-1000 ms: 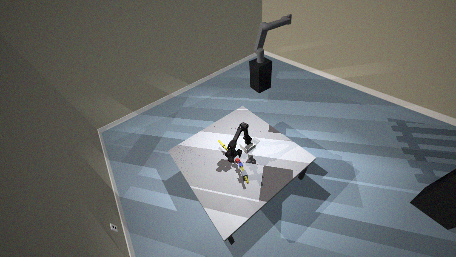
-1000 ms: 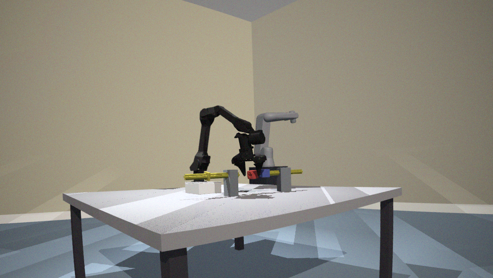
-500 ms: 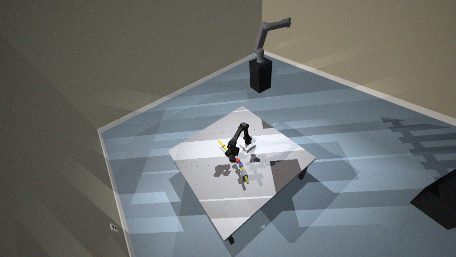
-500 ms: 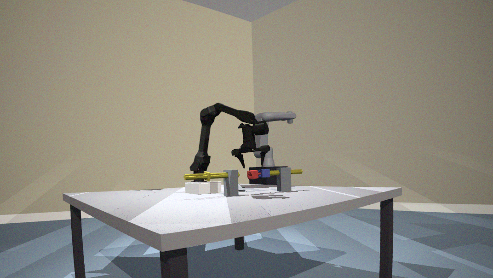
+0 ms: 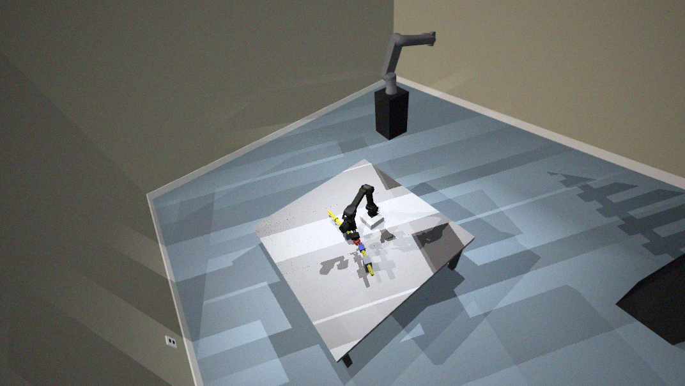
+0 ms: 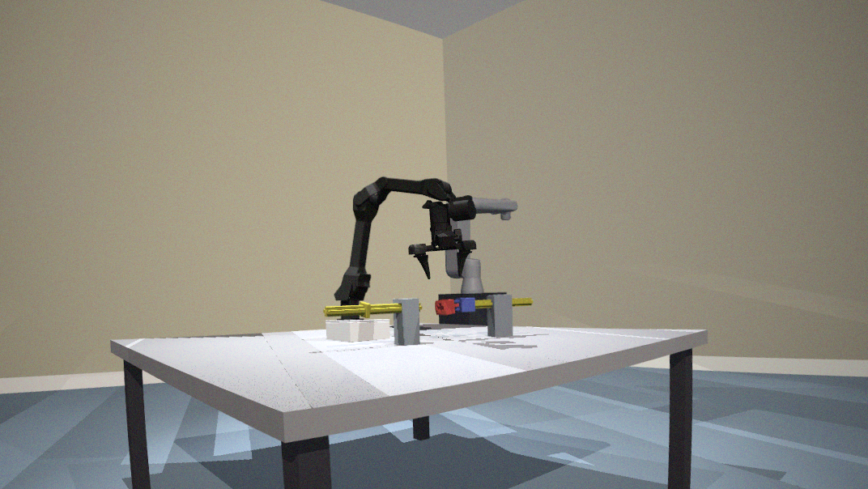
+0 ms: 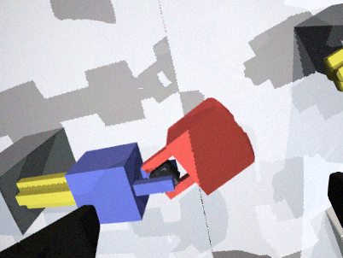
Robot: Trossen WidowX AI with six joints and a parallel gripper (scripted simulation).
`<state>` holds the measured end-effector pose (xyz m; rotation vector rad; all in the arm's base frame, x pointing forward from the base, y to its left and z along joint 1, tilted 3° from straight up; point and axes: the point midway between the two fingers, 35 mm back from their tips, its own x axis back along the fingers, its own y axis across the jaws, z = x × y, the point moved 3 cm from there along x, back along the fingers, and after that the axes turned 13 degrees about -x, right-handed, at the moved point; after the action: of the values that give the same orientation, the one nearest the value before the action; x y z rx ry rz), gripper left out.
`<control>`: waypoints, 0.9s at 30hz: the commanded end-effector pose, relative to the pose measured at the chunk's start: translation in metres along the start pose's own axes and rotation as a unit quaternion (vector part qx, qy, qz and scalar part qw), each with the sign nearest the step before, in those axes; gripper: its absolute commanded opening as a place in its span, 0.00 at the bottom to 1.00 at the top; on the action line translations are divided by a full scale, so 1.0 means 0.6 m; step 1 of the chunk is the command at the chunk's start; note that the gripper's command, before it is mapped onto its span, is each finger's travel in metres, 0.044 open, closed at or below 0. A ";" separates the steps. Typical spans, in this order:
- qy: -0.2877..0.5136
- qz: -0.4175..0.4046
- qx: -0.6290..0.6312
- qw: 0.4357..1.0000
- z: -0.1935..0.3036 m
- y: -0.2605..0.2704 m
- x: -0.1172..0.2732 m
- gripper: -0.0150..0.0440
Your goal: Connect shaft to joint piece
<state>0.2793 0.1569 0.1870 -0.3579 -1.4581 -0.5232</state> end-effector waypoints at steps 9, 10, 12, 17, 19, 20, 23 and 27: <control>-0.019 0.030 0.195 0.980 0.015 -0.001 0.063 1.00; -0.020 0.032 0.209 0.977 0.016 -0.001 0.067 1.00; -0.021 0.034 0.220 0.975 0.017 -0.001 0.071 1.00; -0.021 0.034 0.220 0.975 0.004 -0.012 0.064 1.00; -0.022 0.035 0.220 0.975 -0.029 -0.043 0.045 1.00; -0.022 0.035 0.220 0.975 -0.046 -0.062 0.034 1.00; -0.022 0.036 0.220 0.975 -0.069 -0.091 0.018 1.00; -0.022 0.035 0.210 0.977 -0.069 -0.091 0.017 1.00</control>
<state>0.2861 0.0884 0.1910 -0.0883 -1.5451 -0.1410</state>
